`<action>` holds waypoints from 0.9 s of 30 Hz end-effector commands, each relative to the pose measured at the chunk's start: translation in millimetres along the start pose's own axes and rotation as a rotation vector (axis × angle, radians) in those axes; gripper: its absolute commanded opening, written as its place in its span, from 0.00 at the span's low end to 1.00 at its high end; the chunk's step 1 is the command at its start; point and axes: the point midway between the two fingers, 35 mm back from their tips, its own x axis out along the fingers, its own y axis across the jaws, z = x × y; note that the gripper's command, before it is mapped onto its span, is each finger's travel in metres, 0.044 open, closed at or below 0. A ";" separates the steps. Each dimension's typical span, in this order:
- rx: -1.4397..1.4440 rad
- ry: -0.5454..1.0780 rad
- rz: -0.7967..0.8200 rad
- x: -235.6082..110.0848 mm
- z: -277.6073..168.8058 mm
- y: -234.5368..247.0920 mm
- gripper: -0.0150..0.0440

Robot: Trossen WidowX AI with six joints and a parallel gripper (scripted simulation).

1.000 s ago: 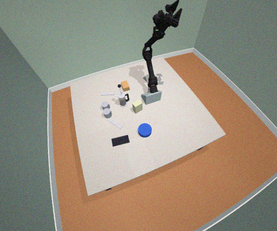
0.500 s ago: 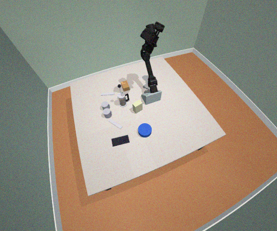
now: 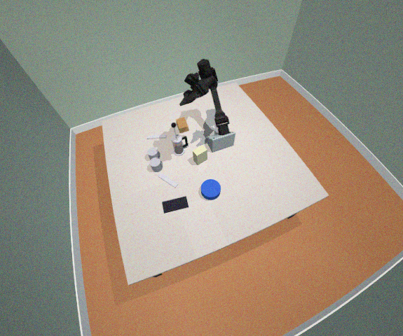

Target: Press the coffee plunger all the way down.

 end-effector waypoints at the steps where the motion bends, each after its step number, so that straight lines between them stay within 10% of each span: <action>1: -0.184 0.013 -0.274 12.3 -13.3 -69.8 1.00; 9: -0.526 0.092 -0.710 0.0 -35.0 -171.4 1.00; 27: -0.539 0.099 -0.711 6.3 -76.4 -216.6 1.00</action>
